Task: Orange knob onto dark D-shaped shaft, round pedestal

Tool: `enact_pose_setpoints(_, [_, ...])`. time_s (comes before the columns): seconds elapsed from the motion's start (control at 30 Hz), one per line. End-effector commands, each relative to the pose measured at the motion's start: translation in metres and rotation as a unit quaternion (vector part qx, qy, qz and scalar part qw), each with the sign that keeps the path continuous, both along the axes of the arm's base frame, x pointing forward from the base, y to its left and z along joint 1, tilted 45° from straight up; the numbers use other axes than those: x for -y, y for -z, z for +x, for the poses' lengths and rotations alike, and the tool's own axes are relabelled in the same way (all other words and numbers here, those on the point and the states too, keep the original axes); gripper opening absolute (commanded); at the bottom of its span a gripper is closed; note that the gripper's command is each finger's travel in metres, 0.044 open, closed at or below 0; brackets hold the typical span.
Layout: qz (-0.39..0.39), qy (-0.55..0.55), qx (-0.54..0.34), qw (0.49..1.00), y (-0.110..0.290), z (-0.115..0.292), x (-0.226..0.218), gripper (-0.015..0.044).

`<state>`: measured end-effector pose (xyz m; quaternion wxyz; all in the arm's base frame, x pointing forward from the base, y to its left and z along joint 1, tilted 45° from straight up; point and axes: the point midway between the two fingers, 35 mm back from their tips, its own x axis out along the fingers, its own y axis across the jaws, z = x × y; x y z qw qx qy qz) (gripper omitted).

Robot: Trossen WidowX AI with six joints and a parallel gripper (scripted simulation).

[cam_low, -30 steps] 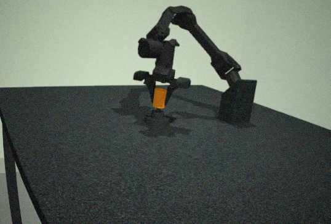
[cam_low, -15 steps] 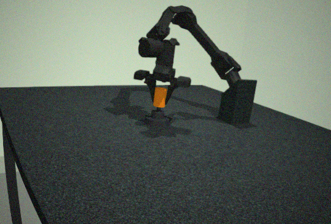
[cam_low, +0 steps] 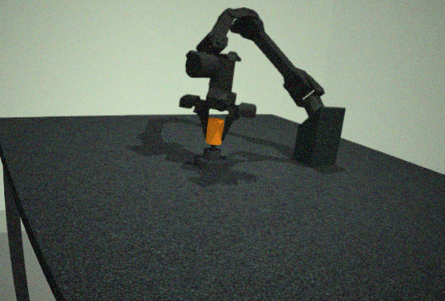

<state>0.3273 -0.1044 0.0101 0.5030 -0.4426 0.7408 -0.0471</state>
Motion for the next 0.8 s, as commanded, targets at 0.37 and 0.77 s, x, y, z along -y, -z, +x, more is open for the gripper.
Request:
enact_pose_setpoints(0.37, [0.0, -0.005, 0.002, 1.0, -0.0012, 0.0009, -0.0013, 0.0])
enact_pose_setpoints(0.77, [0.0, -0.005, 0.002, 1.0, 0.0011, -0.0002, 0.002, 0.0])
